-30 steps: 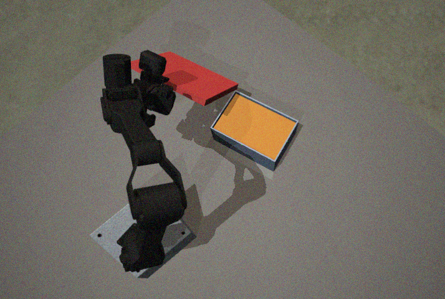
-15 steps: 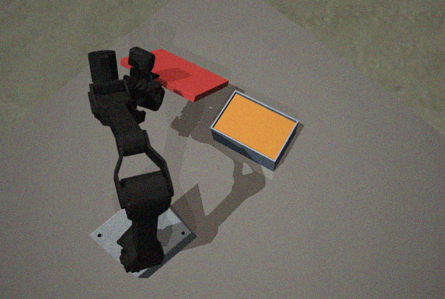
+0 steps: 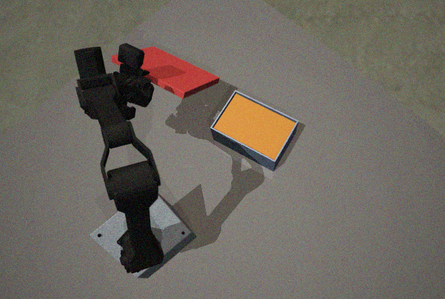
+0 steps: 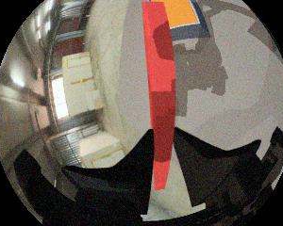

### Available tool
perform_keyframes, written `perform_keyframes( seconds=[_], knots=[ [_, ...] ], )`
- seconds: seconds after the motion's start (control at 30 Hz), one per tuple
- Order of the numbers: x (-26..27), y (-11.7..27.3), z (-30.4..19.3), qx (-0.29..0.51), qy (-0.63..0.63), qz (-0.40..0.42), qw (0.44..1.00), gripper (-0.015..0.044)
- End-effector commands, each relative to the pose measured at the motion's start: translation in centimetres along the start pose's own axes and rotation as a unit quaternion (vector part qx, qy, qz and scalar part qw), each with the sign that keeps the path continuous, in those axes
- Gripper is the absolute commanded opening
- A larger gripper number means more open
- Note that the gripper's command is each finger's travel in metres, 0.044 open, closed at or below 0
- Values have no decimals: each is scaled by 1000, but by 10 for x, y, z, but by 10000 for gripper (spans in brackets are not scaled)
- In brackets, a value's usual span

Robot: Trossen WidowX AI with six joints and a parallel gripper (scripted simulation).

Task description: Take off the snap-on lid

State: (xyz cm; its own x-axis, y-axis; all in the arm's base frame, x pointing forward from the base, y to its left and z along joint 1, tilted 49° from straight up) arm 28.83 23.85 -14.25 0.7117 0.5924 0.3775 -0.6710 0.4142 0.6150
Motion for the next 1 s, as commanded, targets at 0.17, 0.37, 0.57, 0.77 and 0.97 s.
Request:
perform_keyframes(
  seconds=[0.17, 0.37, 0.57, 0.77, 0.97],
  knots=[
    [0, 0, -3, -2, -6, 5, 1000, 0],
    [-7, -5, -1, -2, -6, 5, 1000, 0],
    [-11, -9, 0, -2, -6, 5, 1000, 0],
    [-15, -12, 0, -2, -6, 5, 1000, 0],
    [-19, -15, 0, -2, -6, 5, 1000, 0]
  ],
)
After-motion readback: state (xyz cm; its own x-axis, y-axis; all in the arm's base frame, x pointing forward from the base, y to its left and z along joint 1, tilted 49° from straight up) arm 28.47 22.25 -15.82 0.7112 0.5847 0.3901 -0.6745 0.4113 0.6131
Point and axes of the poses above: the point midway between the two fingers, 35 mm back from their tips, its own y axis back along the fingers, its own x axis across the jaws, z = x × y, the point moved 2 cm from there along y, back along the fingers, and after that the axes turned 1 degree about -y, right-handed, at the moved point
